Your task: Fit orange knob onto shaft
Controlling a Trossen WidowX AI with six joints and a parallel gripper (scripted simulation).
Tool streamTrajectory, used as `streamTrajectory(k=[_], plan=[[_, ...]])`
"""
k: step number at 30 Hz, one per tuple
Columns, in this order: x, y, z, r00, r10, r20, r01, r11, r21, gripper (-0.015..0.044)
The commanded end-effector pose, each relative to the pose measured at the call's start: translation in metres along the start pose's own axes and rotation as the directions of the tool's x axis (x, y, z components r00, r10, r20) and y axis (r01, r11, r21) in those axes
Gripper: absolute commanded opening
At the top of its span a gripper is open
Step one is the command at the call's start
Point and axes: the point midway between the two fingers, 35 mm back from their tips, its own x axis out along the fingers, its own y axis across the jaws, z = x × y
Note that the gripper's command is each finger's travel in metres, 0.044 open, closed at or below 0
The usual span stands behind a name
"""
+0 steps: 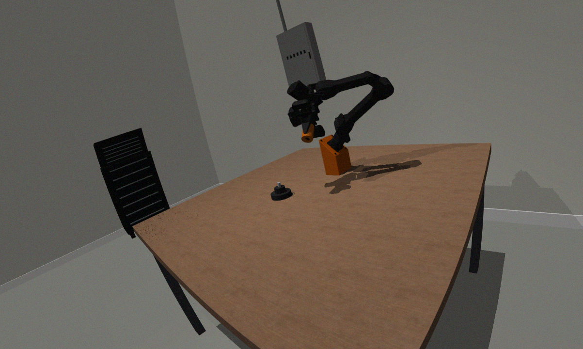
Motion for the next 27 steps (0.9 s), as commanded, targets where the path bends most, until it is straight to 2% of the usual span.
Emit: streamTrajectory(k=[1,14,27], plan=[[0.006,-0.001,0.000,0.997,-0.071,0.004,0.071,0.997,-0.009,0.0000],[0.031,-0.015,-0.002,0.923,-0.384,0.005,0.384,0.923,-0.010,0.0000],[0.055,-0.030,-0.004,0.745,-0.667,0.002,0.667,0.745,-0.015,0.0000]])
